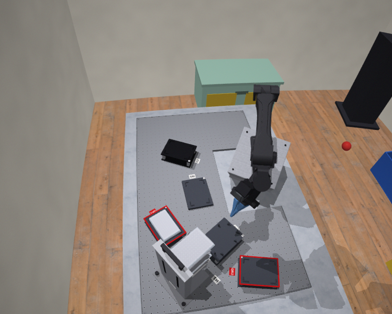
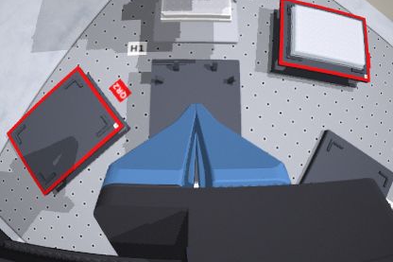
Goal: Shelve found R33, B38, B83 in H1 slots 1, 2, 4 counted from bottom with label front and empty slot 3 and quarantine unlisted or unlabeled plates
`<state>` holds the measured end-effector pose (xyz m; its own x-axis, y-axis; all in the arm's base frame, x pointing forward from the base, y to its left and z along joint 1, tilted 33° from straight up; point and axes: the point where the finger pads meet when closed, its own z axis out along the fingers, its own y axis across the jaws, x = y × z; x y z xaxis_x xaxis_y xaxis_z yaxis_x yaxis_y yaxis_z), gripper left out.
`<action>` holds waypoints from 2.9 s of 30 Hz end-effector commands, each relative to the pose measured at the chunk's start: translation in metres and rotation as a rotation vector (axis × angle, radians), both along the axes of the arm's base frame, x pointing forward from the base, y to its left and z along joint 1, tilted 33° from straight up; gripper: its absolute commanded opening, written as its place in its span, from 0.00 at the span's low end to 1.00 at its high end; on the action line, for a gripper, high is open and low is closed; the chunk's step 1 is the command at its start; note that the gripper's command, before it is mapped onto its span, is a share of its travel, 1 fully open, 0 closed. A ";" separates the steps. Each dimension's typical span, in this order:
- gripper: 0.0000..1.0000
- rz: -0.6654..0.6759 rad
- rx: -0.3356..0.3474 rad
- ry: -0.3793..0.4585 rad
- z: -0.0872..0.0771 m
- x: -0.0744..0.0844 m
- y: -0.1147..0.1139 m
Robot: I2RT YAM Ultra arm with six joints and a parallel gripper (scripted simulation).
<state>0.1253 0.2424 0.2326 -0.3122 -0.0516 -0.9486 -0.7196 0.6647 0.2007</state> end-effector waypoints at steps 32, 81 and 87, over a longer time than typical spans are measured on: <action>1.00 -0.006 0.055 -0.001 0.075 -0.015 -0.040; 1.00 -0.010 0.056 -0.001 0.082 -0.016 -0.045; 1.00 -0.012 0.027 -0.007 0.075 -0.010 -0.031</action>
